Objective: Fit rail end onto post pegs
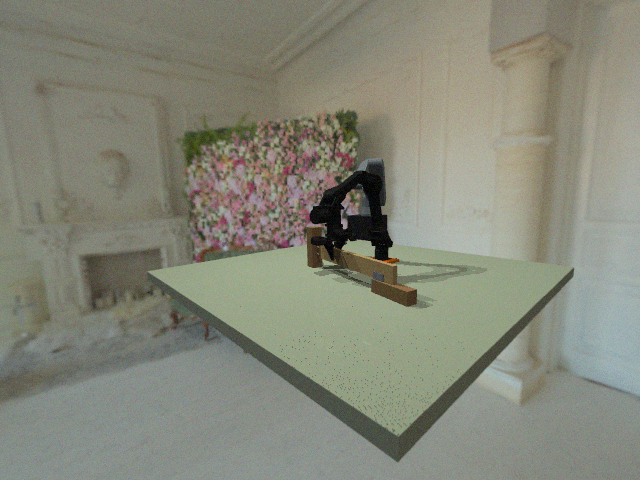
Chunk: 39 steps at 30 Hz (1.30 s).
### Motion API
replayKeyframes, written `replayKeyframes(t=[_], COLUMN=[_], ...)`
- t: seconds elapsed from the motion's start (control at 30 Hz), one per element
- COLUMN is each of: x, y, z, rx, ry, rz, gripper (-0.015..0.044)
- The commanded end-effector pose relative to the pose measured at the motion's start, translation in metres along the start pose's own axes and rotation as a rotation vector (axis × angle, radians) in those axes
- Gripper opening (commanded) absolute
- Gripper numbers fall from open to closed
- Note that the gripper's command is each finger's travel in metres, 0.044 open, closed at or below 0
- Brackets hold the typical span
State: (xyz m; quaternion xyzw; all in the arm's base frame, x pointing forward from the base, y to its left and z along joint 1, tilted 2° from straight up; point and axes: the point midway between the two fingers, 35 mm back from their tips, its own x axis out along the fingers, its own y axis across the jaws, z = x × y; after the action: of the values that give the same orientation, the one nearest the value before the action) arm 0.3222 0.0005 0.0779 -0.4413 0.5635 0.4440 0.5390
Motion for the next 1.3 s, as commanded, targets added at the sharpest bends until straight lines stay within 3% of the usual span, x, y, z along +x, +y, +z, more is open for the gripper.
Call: replayKeyframes(t=[0.0, 1.27], x=[-0.0012, 0.0012], y=[-0.0009, 0.0017], z=[0.0018, 0.0018], rx=[0.000, 0.000], ry=[-0.013, -0.013], rz=[-0.013, -0.013], gripper=[0.0000, 0.0000])
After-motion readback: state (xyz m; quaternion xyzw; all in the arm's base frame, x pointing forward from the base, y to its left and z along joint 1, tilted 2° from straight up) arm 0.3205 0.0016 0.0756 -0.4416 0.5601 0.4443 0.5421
